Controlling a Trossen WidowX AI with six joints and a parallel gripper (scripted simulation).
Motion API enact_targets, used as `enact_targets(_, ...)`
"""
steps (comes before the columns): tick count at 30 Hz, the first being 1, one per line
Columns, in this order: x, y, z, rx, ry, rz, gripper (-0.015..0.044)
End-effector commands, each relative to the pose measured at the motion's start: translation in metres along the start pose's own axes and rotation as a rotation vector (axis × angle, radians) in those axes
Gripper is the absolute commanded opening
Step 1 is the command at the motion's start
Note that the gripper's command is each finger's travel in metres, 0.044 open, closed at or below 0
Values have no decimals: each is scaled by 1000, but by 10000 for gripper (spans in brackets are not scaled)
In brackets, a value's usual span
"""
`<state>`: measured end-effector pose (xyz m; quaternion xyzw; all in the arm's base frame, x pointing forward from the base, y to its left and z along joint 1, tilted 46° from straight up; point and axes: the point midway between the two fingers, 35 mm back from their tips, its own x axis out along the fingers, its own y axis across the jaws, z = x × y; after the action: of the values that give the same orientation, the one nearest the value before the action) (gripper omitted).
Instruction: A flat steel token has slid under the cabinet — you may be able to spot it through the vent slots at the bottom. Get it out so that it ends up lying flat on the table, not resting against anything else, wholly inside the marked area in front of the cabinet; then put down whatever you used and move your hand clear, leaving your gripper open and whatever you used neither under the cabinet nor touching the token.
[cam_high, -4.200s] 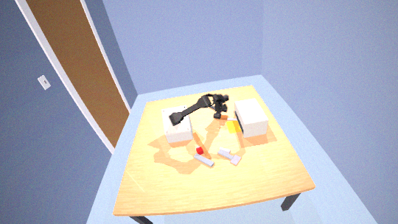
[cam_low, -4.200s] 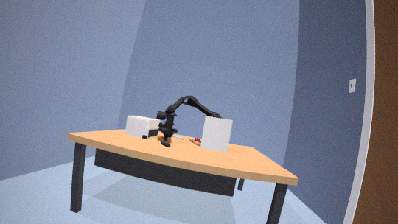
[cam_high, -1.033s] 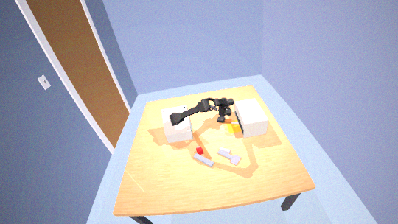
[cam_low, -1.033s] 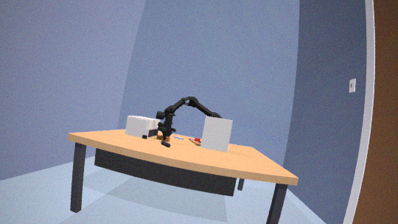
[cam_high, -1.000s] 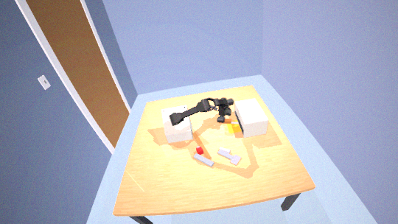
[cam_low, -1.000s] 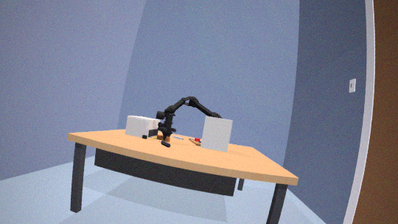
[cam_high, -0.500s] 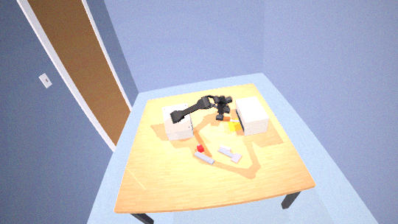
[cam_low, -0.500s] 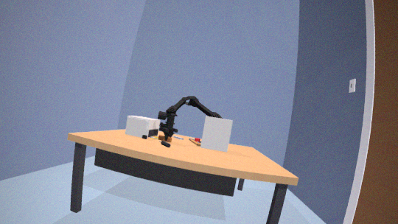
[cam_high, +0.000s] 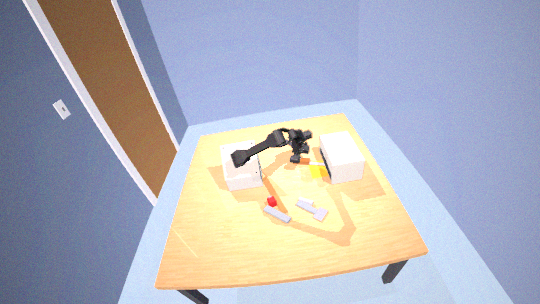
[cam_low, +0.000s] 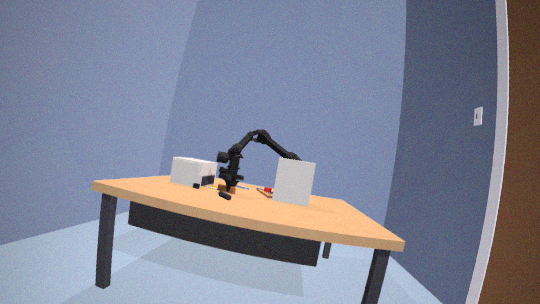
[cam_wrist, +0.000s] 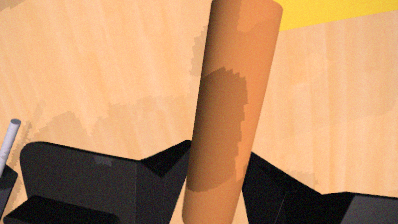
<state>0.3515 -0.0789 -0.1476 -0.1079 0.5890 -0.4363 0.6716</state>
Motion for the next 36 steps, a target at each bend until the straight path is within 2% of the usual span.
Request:
enact_targets(1, 1, 0, -9, -2, 4, -2, 0)
enact_targets(36, 1, 3, -65, -3, 6, -1, 0)
